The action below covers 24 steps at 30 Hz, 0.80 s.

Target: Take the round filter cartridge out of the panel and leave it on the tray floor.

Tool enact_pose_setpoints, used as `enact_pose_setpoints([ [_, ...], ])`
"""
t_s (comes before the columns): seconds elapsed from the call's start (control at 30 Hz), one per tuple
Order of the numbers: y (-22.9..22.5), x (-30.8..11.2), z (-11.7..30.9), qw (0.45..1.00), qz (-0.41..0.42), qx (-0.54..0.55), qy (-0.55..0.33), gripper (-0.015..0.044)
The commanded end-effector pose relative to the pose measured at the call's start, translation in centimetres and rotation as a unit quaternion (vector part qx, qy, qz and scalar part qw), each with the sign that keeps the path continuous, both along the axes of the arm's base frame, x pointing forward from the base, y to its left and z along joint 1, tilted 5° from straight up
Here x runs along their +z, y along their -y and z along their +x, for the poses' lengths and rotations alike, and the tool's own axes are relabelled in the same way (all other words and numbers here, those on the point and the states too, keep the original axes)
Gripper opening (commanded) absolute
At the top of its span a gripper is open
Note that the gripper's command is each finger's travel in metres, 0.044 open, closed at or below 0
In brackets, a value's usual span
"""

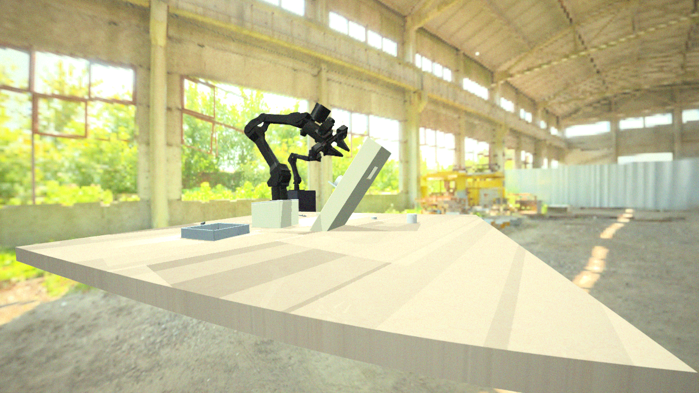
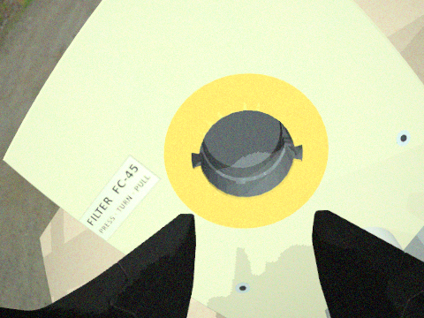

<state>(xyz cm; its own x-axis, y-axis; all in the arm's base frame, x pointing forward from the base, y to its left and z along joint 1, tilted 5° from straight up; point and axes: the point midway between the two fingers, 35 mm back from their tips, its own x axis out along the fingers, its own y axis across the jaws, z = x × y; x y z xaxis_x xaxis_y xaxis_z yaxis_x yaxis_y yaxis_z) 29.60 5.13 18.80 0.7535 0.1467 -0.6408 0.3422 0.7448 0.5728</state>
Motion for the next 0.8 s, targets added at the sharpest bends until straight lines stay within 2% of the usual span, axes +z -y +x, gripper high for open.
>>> enact_pose_setpoints([
  [0.0,0.0,5.0,0.2,1.000,0.002,0.001,0.014,0.0277],
  [0.13,0.0,5.7,0.1,1.000,0.002,0.001,0.015,0.0382],
  [0.23,0.0,3.7,-0.3,0.998,-0.052,0.045,-0.011,0.0305],
  [0.33,0.1,-0.5,-1.5,0.974,-0.157,0.149,-0.064,0.0305],
  [0.47,0.4,-5.2,-3.7,0.910,-0.263,0.294,-0.126,0.0305],
  [0.53,0.5,-6.0,-4.2,0.896,-0.277,0.319,-0.136,0.0305],
  [0.77,0.5,-6.0,-4.2,0.896,-0.277,0.319,-0.136,0.0305],
])
